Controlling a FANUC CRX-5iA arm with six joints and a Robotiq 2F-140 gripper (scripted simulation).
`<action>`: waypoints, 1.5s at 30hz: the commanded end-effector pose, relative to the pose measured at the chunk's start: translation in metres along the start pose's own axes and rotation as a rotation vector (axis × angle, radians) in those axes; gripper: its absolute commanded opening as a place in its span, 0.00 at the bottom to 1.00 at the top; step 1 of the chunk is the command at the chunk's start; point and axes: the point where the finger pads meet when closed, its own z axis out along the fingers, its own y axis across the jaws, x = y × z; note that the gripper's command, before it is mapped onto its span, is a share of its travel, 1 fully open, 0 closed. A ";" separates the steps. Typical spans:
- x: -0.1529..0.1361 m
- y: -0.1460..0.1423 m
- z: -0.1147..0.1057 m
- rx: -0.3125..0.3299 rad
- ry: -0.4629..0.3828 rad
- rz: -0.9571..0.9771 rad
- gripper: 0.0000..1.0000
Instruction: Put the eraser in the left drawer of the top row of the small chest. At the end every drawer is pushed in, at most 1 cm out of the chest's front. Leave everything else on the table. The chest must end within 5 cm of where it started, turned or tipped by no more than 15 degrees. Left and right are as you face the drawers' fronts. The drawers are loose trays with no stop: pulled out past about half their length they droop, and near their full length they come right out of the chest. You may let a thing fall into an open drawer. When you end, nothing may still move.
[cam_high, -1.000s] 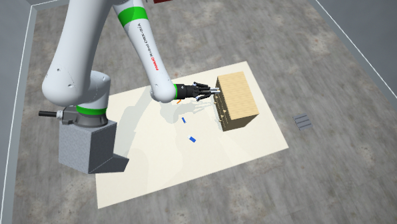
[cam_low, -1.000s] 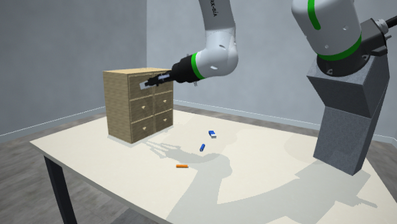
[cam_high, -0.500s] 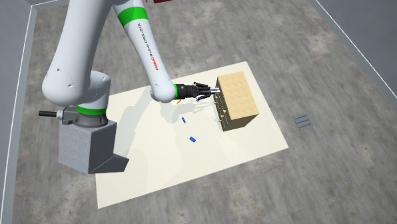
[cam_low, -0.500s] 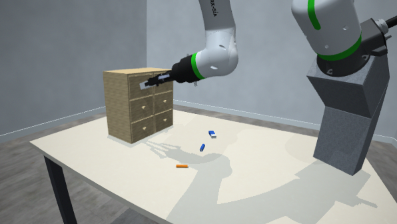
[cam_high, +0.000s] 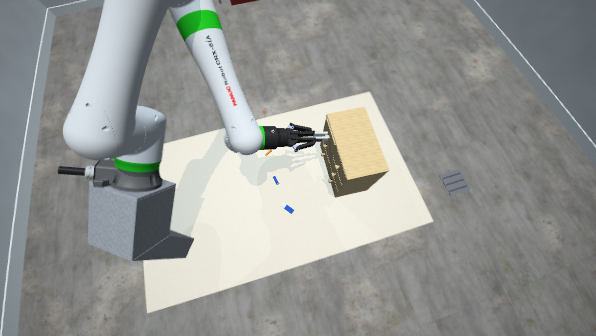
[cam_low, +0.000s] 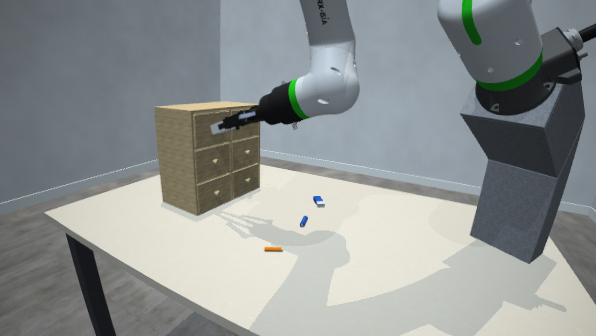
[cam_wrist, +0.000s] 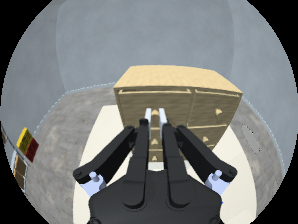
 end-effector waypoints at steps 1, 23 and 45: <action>0.000 0.000 -0.001 0.000 0.000 0.000 0.08; -0.008 0.000 -0.022 0.000 0.000 0.000 0.08; -0.017 0.000 -0.048 0.000 0.000 0.000 0.08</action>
